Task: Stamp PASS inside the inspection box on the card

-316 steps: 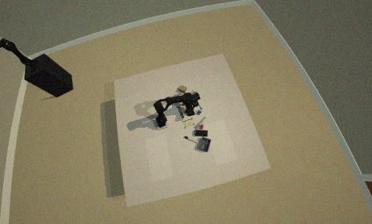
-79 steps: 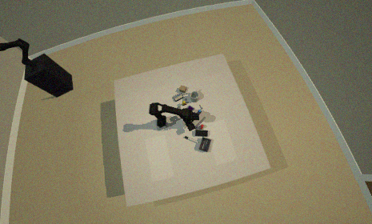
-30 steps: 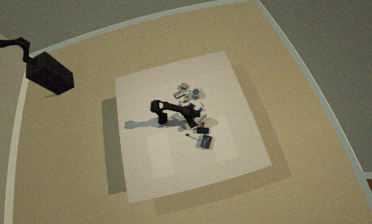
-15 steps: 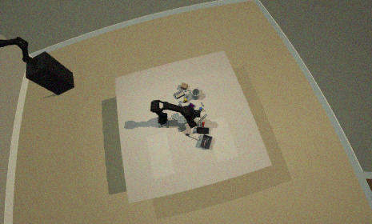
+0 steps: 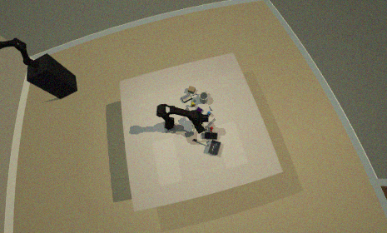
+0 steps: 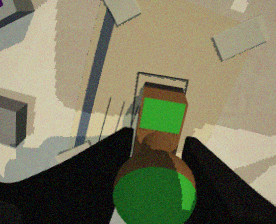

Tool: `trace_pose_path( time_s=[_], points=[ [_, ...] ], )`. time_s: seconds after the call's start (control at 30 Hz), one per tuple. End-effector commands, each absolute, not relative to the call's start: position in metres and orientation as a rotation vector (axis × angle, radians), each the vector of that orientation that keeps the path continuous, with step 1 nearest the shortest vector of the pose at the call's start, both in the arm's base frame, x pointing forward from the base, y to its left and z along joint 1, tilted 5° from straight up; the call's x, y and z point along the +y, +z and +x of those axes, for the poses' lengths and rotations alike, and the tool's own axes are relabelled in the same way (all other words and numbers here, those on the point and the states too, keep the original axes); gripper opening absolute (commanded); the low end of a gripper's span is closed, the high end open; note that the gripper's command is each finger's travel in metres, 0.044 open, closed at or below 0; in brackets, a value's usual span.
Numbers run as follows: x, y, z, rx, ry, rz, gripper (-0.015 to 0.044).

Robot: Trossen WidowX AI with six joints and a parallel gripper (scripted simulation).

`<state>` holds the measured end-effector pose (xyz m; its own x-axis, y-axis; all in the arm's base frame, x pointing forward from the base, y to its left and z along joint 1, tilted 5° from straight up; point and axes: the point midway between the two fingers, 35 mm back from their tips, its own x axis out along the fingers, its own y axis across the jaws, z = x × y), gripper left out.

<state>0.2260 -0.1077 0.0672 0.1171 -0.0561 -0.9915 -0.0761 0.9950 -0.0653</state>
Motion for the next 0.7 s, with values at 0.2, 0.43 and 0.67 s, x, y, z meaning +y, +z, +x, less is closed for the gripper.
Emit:
trace_pose_path(
  time_s=[0.2, 0.43, 0.67],
  points=[
    [-0.1071, 0.0689, 0.2263, 1.453, 0.023, -0.11, 0.0],
    [-0.107, 0.0723, 0.226, 1.453, 0.023, -0.11, 0.0],
    [-0.1068, 0.0758, 0.2256, 1.453, 0.023, -0.11, 0.0]
  ],
)
